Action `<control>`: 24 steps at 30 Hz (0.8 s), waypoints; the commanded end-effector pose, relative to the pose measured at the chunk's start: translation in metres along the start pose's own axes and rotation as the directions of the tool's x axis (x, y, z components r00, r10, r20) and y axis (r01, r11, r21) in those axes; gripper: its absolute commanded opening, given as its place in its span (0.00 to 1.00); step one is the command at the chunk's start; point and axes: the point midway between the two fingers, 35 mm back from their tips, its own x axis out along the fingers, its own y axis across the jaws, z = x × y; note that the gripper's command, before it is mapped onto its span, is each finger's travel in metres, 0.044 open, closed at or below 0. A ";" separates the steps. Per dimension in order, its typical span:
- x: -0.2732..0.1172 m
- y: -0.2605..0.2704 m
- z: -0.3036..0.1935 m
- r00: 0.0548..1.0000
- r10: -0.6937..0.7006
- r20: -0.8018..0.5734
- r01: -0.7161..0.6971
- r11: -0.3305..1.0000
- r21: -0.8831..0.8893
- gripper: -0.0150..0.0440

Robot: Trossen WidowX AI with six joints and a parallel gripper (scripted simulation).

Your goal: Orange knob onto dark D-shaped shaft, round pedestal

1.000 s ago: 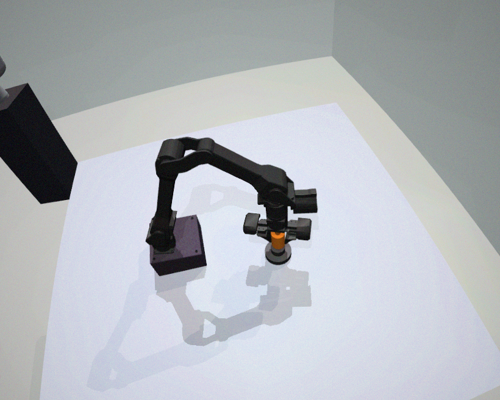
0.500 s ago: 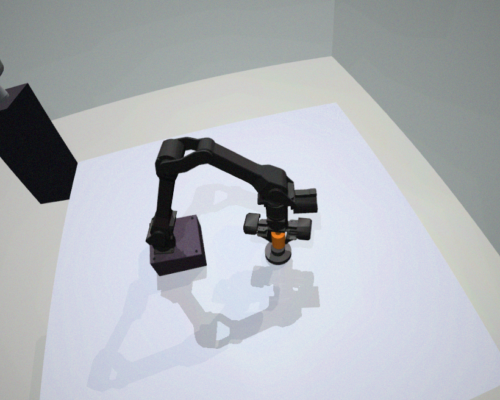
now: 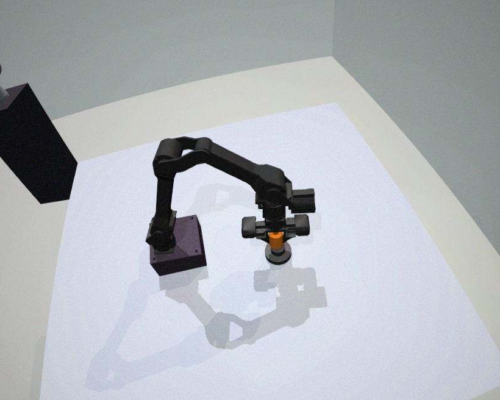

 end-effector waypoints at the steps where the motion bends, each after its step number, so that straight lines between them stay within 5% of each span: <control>1: -0.001 0.000 0.000 1.000 -0.008 0.002 0.008 1.000 -0.029 0.25; 24: 0.003 -0.007 0.001 1.000 -0.008 0.002 0.008 1.000 -0.029 0.25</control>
